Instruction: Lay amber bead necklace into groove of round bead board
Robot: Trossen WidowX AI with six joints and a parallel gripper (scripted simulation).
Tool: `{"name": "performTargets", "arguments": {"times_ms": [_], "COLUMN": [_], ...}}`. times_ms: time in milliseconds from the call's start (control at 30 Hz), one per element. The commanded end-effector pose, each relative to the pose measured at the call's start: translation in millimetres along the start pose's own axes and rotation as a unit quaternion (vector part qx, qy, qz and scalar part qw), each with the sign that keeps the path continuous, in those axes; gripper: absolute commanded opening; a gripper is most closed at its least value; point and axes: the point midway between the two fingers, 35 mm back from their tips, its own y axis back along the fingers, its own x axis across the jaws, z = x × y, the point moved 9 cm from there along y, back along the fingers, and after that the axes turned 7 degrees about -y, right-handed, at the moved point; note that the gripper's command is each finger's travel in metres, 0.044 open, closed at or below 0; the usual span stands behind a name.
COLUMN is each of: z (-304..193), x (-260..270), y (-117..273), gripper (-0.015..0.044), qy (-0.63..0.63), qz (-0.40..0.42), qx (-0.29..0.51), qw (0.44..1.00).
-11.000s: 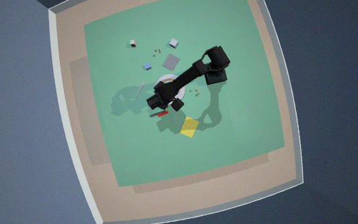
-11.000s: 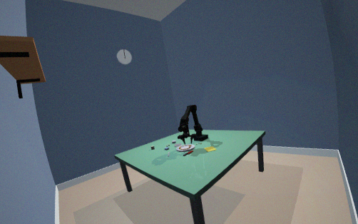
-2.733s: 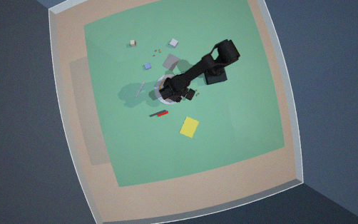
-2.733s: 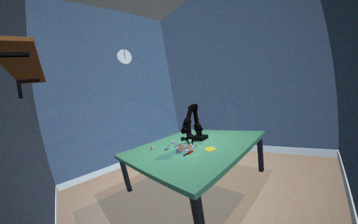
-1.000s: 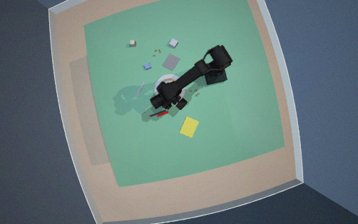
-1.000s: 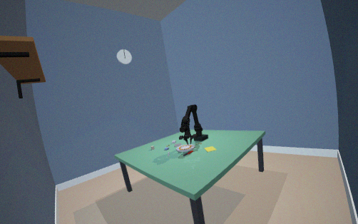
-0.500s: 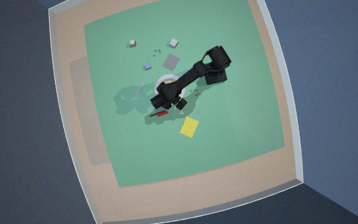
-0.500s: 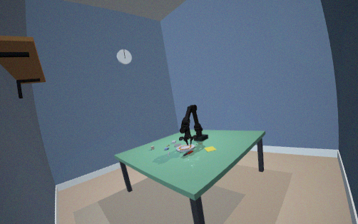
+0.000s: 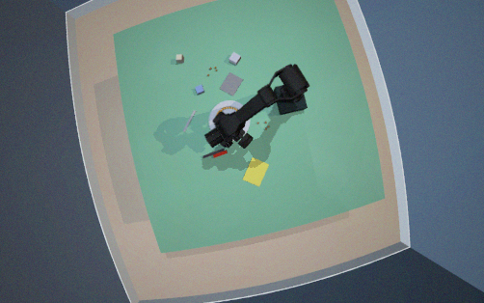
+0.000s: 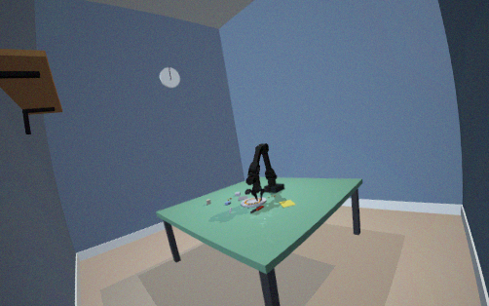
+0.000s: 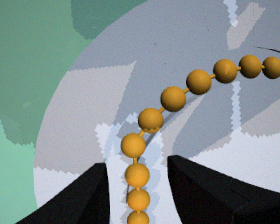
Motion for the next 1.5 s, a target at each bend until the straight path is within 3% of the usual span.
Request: {"name": "performTargets", "arguments": {"times_ms": [0, 100, 1467], "z": [0.1, 0.1, -0.7], "x": [0.0, 0.0, 4.0], "y": [0.3, 0.3, 6.2], "gripper": [0.0067, 0.0000, 0.0000], "qy": [0.000, 0.000, -0.003], "qz": [0.000, 0.000, 0.000], "qx": [0.000, 0.000, 0.003], "qw": [1.000, 1.000, 1.000]}}
